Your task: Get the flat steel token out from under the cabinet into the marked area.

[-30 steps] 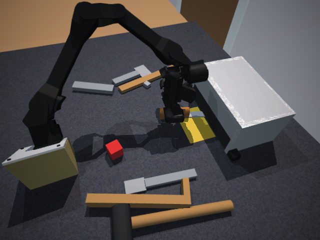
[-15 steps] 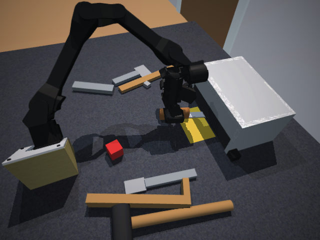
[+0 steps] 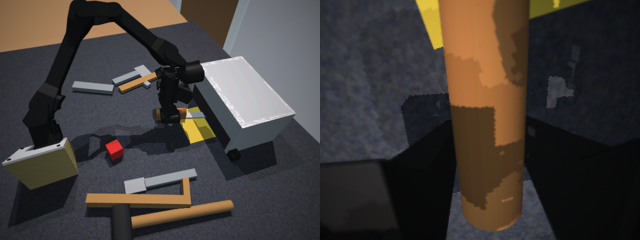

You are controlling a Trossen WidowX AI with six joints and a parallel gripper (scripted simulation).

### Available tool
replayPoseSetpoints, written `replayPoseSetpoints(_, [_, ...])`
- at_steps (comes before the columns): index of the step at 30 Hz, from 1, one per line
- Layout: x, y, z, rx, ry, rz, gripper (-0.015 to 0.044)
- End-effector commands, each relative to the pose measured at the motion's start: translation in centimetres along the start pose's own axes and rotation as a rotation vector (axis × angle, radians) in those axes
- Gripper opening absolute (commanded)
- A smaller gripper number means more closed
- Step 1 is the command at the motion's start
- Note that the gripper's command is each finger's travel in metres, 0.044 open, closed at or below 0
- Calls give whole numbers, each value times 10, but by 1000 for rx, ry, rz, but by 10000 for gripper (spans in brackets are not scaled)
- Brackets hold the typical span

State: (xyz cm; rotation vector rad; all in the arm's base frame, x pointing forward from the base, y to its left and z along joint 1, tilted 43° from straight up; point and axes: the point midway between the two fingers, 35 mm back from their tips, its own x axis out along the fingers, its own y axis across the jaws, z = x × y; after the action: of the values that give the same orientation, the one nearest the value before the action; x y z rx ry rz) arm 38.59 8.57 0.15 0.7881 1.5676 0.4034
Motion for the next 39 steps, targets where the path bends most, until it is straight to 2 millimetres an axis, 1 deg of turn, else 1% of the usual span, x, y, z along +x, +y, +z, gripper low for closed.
replayPoseSetpoints(1, [1, -1, -6, 4, 3, -4, 0])
replayPoseSetpoints(39, [1, 1, -44, 6, 5, -4, 0])
